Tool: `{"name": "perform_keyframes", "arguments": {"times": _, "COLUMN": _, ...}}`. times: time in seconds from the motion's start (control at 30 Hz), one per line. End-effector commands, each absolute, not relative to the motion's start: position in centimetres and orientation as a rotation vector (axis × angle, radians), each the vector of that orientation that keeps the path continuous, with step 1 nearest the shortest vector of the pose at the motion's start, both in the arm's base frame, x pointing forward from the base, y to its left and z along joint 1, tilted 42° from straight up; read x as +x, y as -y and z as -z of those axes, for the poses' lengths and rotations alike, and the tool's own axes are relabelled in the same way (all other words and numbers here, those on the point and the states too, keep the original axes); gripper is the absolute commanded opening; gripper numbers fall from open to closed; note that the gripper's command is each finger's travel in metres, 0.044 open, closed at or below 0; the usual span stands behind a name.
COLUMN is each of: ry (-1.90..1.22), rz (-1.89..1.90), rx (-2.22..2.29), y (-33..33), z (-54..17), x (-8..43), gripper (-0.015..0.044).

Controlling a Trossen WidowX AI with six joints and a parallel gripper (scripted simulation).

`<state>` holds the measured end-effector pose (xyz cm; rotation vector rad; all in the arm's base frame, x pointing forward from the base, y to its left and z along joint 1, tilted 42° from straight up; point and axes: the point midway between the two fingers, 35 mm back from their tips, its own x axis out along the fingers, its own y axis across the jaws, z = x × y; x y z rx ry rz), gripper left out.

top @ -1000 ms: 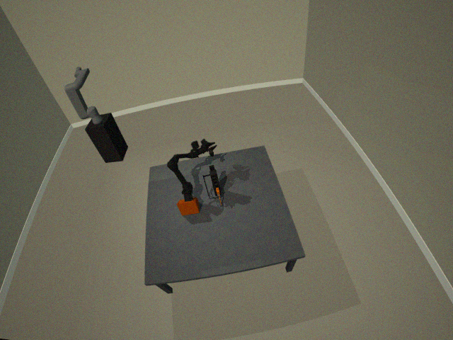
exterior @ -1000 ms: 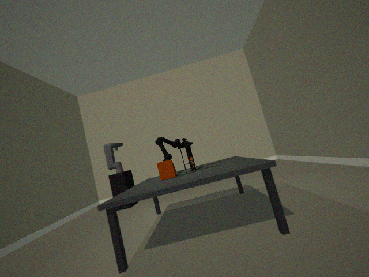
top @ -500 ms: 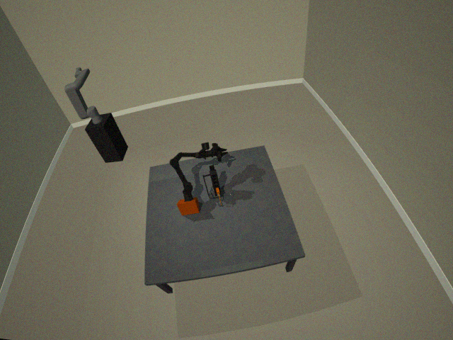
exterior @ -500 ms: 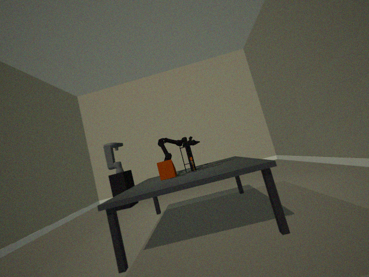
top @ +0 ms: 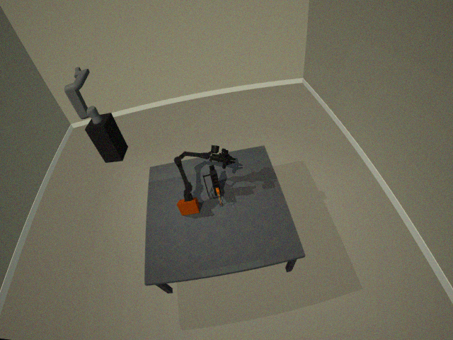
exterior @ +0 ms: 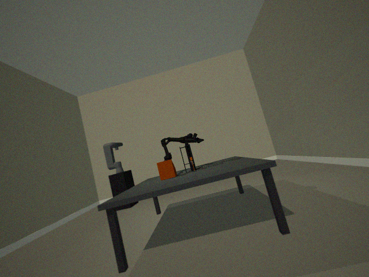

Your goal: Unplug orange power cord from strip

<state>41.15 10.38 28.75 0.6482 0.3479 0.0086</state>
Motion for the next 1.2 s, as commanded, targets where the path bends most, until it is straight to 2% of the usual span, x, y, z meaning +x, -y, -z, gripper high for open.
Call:
{"name": "perform_keyframes", "arguments": {"times": 0.0, "ry": -0.418, "rz": 0.059, "rx": 0.644, "y": -7.5, "z": -26.5, "x": 42.3, "gripper": 0.0160}}
{"name": "perform_keyframes", "arguments": {"times": 0.23, "ry": -0.577, "rz": 0.179, "rx": 0.670, "y": -2.5, "z": -21.7, "x": 42.9, "gripper": 0.0160}}
{"name": "perform_keyframes", "arguments": {"times": 0.37, "ry": -0.774, "rz": 0.214, "rx": 0.705, "y": -1.3, "z": -17.0, "x": 41.9, "gripper": 0.0160}}
{"name": "perform_keyframes", "arguments": {"times": 0.67, "ry": -1.368, "rz": 0.366, "rx": 1.019, "y": -0.2, "z": -6.7, "x": 34.5, "gripper": 0.0160}}
{"name": "perform_keyframes", "arguments": {"times": 0.87, "ry": -1.794, "rz": 0.541, "rx": 1.436, "y": -1.0, "z": -4.1, "x": 27.9, "gripper": 0.0160}}
{"name": "perform_keyframes", "arguments": {"times": 1.17, "ry": -1.835, "rz": 0.563, "rx": 1.490, "y": -1.1, "z": -4.1, "x": 27.3, "gripper": 0.0160}}
